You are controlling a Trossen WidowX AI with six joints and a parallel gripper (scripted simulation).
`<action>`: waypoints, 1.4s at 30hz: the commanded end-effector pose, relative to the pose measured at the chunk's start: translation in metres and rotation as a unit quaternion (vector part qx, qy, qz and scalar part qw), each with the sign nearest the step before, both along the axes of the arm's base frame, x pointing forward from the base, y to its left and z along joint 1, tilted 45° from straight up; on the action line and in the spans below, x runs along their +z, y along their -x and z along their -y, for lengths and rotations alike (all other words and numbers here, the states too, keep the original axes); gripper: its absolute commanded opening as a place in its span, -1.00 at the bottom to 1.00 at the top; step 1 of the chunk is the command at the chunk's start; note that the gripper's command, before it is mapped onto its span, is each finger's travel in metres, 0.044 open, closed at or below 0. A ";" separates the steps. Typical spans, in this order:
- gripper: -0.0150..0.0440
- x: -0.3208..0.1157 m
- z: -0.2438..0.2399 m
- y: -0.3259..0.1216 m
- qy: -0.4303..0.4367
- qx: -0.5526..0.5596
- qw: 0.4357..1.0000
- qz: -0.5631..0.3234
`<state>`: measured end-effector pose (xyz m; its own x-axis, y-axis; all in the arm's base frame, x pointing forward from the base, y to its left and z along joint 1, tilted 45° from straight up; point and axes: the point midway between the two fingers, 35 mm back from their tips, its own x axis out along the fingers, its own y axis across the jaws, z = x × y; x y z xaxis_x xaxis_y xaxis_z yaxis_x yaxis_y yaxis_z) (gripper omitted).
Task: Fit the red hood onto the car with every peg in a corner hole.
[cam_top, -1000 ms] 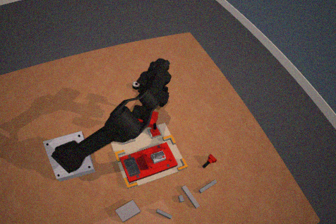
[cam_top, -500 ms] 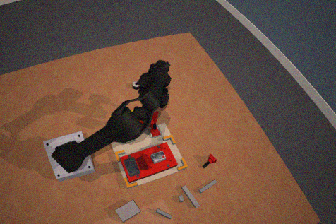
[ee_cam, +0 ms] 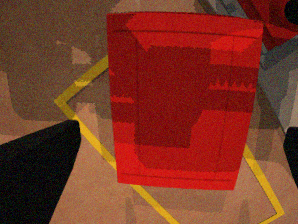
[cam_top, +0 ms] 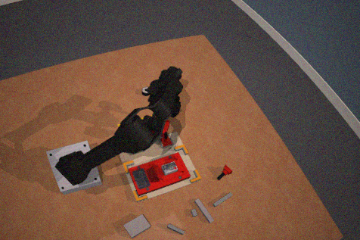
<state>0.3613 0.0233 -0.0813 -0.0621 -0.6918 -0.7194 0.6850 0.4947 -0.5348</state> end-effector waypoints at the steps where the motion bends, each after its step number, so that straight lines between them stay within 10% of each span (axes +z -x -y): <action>1: 1.00 -0.002 0.002 0.000 0.001 0.002 1.000 -0.001; 42: 1.00 -0.017 0.017 0.002 0.002 0.001 1.000 -0.001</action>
<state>0.3597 0.0080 -0.0969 -0.0623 -0.6930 -0.7183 0.6850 0.4937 -0.5358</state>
